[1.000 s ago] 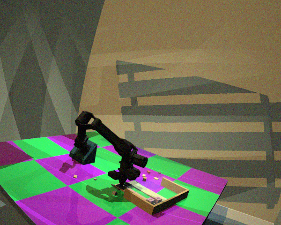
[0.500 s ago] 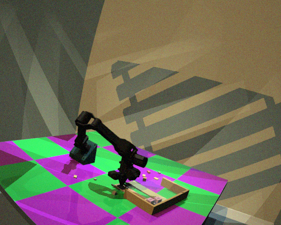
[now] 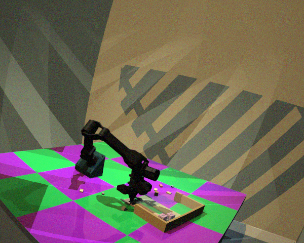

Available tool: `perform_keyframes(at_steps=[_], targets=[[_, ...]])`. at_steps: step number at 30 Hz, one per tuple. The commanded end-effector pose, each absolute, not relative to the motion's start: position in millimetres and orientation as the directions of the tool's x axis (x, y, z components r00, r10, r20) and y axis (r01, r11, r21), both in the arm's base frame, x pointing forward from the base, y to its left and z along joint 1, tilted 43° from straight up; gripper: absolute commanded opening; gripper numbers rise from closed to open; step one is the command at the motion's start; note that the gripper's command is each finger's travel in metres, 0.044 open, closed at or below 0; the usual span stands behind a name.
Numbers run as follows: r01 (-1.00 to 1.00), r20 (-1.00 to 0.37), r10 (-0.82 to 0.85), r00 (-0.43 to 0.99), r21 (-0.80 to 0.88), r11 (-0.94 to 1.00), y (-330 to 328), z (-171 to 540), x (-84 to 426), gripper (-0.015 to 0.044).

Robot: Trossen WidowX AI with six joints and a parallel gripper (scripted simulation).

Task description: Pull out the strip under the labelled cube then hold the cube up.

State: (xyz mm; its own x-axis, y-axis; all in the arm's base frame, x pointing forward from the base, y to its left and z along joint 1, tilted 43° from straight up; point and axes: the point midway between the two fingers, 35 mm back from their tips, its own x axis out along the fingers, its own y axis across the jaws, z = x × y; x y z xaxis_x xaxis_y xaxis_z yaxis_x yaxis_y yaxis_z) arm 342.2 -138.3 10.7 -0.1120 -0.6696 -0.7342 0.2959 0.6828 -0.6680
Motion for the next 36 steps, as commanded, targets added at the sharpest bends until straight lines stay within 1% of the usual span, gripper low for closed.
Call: perform_keyframes(at_steps=[1, 7, 36], targets=[[0.297, -0.732, -0.671, -0.116, -0.67, 0.68, -141, 9, 341, 0.0], [0.297, -0.732, -0.671, -0.116, -0.67, 0.68, -141, 8, 340, 0.0], [0.295, -0.732, -0.67, -0.118, -0.671, 0.681, -127, 0, 298, 0.0]])
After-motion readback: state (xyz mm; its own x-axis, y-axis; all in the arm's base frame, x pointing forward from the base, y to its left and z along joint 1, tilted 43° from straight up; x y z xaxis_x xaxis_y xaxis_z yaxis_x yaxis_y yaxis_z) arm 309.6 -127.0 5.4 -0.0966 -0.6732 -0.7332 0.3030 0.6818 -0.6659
